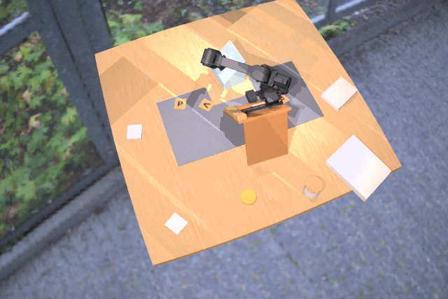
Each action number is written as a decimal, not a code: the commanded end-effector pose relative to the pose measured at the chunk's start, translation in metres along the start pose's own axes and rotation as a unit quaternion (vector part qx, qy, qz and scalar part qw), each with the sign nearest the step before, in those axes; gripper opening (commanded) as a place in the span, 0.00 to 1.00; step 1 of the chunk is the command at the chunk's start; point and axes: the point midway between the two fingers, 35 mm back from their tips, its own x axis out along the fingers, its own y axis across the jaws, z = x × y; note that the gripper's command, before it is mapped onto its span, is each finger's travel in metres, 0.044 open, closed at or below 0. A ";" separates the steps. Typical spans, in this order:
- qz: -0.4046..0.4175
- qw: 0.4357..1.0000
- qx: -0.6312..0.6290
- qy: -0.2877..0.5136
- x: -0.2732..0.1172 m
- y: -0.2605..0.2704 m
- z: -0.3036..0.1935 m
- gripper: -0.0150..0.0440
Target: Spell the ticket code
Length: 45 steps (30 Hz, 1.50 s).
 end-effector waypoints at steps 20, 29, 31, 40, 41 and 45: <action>-0.001 1.000 0.001 -0.001 -0.021 0.000 -0.017 0.25; -0.016 0.967 -0.009 -0.254 -0.116 -0.032 -0.077 0.65; -0.005 0.949 -0.006 -0.316 -0.133 -0.042 -0.093 0.74; 0.000 0.941 -0.005 -0.338 -0.139 -0.046 -0.098 1.00; 0.000 0.941 -0.005 -0.338 -0.139 -0.046 -0.098 1.00; 0.000 0.941 -0.005 -0.338 -0.139 -0.046 -0.098 1.00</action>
